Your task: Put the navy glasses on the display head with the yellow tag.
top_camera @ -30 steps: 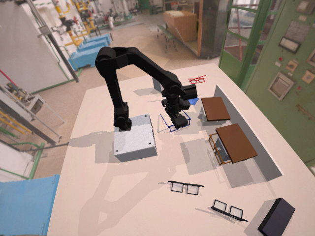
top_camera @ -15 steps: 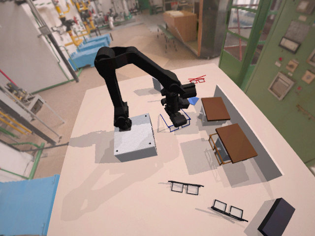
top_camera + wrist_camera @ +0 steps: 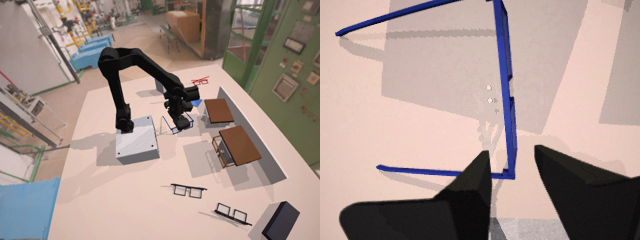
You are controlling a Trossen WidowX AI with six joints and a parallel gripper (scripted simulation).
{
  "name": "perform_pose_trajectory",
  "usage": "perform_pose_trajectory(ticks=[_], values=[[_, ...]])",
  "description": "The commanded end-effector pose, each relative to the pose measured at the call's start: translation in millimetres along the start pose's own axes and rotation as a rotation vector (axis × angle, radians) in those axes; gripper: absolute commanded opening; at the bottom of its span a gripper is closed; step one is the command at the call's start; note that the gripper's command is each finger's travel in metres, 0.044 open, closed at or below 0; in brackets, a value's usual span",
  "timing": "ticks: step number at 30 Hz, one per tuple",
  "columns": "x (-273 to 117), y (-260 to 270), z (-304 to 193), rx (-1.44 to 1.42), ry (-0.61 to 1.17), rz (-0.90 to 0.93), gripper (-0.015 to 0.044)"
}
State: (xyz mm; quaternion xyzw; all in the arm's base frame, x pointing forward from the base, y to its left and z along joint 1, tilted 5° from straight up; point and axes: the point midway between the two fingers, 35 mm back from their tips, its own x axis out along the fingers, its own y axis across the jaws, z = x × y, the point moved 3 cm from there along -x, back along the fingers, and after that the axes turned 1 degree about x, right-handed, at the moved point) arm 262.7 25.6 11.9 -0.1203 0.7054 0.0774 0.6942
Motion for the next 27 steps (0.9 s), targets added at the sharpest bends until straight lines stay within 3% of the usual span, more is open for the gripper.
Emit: perform_pose_trajectory(ticks=[1, 27], values=[[10.2, 0.2, -1.5, 0.003, 0.011, 0.0, 0.014], [49.9, 0.6, -4.1, 0.003, 0.012, 0.0, 0.014]])
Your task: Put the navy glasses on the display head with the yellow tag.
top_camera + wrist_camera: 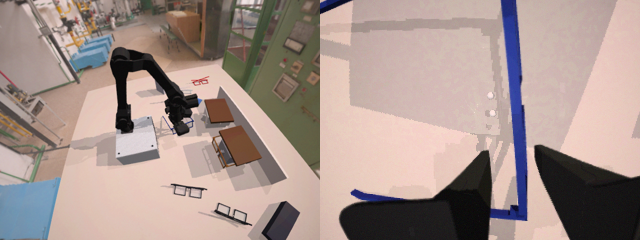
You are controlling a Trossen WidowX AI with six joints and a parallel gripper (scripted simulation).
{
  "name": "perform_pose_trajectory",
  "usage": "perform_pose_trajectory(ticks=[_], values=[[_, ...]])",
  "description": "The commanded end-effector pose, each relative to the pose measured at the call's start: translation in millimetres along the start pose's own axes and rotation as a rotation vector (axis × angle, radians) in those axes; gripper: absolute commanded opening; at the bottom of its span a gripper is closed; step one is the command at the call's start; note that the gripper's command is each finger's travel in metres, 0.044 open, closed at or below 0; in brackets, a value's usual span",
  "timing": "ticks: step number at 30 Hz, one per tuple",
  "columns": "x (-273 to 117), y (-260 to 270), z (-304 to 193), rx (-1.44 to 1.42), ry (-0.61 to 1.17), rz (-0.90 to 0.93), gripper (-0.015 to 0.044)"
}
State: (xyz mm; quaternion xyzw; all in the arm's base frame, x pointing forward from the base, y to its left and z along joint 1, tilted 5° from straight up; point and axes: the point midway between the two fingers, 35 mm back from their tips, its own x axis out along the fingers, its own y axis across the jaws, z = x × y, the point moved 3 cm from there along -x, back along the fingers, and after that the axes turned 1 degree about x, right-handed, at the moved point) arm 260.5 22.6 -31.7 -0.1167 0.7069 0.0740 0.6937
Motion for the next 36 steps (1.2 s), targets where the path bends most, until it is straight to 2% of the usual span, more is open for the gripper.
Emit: perform_pose_trajectory(ticks=[1, 4, 25, 31, 36], values=[[6.3, 0.2, -2.2, -0.007, 0.009, 0.0, 0.014], [6.3, 0.2, -2.2, -0.007, 0.009, 0.0, 0.014], [2.9, 0.2, -1.1, 0.0, 0.003, 0.0, 0.0], [0.0, 0.1, -0.4, 0.0, 0.003, 0.0, 0.0], [-22.6, -0.2, 2.7, -0.002, 0.004, 0.0, 0.0]])
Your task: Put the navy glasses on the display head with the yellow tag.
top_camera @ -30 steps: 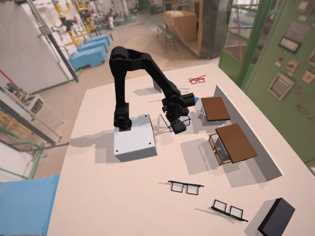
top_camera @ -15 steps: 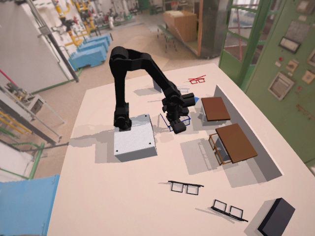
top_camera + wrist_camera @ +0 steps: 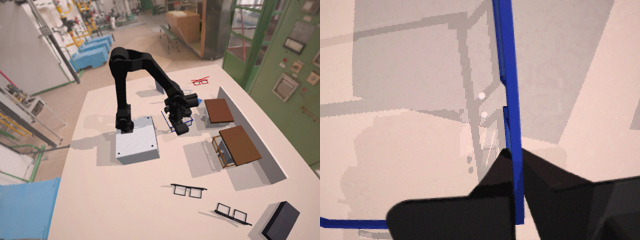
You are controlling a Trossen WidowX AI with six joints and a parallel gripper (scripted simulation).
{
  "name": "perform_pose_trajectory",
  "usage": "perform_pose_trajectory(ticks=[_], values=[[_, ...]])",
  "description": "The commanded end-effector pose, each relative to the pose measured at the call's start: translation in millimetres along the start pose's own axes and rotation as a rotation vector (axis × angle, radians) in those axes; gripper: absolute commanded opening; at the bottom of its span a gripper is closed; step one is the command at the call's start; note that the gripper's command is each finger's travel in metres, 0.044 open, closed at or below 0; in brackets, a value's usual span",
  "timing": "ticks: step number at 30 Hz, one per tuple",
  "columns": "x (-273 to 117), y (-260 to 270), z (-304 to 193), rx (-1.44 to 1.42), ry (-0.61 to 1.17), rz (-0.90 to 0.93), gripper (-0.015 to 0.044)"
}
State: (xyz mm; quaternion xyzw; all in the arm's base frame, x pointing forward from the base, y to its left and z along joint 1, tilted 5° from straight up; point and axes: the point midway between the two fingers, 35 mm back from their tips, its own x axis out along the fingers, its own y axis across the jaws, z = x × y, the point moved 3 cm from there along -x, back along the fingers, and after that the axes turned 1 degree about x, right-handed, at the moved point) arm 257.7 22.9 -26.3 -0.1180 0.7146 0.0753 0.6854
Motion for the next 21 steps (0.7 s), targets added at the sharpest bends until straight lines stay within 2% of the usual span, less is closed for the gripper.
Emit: perform_pose_trajectory(ticks=[1, 11, 21], values=[[-23.6, -0.8, 5.2, 0.002, -0.019, -0.003, 0.0], [-85.8, -0.1, 3.3, -0.002, -0.015, -0.003, 0.0], [-91.2, 4.8, 6.5, 0.058, -0.017, -0.018, 0.0]])
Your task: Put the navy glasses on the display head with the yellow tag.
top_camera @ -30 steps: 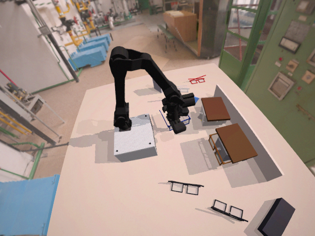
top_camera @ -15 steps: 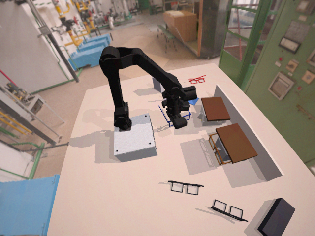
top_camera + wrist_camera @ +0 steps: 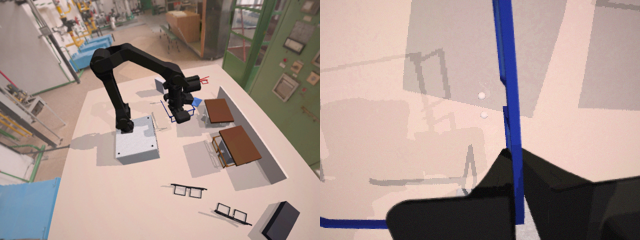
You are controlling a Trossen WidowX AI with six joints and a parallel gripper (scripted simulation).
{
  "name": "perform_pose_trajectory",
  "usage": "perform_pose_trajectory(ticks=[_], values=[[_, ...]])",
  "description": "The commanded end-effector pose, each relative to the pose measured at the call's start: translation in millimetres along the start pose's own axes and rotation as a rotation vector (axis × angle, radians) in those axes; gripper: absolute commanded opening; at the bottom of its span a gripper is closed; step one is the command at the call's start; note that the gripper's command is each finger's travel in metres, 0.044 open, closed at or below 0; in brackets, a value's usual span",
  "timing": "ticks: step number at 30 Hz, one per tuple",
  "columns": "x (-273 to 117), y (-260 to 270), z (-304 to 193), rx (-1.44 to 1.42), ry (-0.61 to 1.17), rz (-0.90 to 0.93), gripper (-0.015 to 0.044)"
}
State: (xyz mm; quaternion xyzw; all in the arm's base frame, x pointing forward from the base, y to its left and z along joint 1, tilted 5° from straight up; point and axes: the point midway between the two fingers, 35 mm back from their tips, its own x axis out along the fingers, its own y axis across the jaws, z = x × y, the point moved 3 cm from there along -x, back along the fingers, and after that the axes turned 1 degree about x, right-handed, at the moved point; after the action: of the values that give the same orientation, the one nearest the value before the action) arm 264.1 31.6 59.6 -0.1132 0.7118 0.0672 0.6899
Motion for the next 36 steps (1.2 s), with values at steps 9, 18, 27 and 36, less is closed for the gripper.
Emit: perform_pose_trajectory(ticks=[9, 18, 27, 36], values=[[-8.9, 21.3, 10.4, 0.257, -0.029, -0.065, 0.0], [-13.3, 41.3, 17.3, 0.477, -0.071, -0.109, 0.0], [-18.0, 62.6, 22.8, 0.697, -0.132, -0.139, 0.0], [-23.0, 85.0, 26.5, 0.916, -0.208, -0.149, 0.0]])
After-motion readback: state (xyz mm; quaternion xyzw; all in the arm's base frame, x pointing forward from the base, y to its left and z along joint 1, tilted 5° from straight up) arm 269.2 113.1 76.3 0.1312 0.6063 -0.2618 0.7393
